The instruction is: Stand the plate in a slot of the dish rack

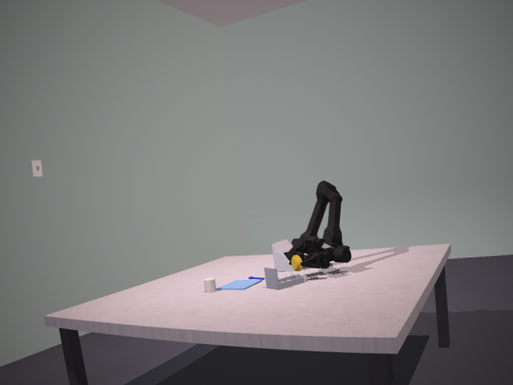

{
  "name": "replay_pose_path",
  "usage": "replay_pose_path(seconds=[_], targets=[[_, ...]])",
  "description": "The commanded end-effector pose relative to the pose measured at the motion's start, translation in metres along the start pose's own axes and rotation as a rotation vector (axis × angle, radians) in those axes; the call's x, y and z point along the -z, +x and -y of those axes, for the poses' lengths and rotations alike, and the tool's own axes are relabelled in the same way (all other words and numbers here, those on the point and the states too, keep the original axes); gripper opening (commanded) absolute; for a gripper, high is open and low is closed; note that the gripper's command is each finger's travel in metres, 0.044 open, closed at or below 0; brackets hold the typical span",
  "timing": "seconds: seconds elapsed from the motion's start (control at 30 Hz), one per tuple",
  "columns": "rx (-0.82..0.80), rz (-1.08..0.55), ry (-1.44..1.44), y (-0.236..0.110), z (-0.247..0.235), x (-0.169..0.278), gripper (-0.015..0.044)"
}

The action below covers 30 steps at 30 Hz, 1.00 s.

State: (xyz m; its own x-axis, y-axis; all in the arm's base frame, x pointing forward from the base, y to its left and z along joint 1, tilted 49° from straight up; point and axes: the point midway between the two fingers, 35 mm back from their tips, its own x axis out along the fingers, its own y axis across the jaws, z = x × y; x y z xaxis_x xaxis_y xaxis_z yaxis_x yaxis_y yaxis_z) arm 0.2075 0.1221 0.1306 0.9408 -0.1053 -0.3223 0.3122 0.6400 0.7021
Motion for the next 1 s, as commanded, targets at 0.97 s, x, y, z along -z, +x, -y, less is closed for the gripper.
replay_pose_path(seconds=[0.97], targets=[[-0.007, -0.003, 0.013, 0.028, 0.005, 0.023, 0.0000]])
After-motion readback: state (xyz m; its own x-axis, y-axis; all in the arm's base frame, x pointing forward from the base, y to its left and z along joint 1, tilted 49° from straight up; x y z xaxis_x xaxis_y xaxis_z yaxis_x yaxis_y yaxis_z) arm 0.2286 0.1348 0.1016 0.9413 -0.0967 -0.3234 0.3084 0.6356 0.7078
